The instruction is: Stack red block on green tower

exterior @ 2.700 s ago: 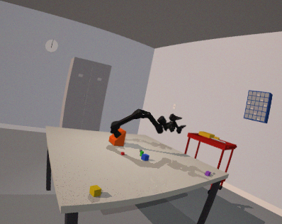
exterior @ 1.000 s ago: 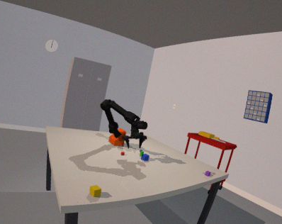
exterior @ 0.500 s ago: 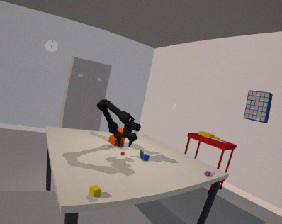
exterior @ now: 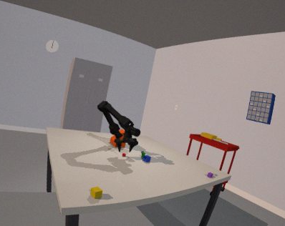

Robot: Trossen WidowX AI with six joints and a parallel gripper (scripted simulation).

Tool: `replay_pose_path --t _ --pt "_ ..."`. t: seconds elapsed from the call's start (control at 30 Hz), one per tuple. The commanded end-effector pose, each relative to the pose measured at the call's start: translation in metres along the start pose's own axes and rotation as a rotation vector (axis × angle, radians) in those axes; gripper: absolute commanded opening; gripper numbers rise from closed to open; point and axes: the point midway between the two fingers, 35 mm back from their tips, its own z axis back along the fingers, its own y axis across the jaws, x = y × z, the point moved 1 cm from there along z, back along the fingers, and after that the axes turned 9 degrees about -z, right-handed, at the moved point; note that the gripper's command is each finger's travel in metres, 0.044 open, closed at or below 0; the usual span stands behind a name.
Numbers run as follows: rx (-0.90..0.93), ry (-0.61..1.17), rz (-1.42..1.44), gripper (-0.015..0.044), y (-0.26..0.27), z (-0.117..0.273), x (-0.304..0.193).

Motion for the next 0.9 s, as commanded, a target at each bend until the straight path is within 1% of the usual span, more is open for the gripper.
replay_pose_path --t 0.0,0.43,0.87 --pt "-0.005 0.005 0.01 0.044 0.0 -0.007 -0.001" --pt "-0.007 0.005 0.01 0.044 0.0 -0.028 -0.002" --pt "-0.007 0.005 0.01 0.044 0.0 -0.029 -0.002"
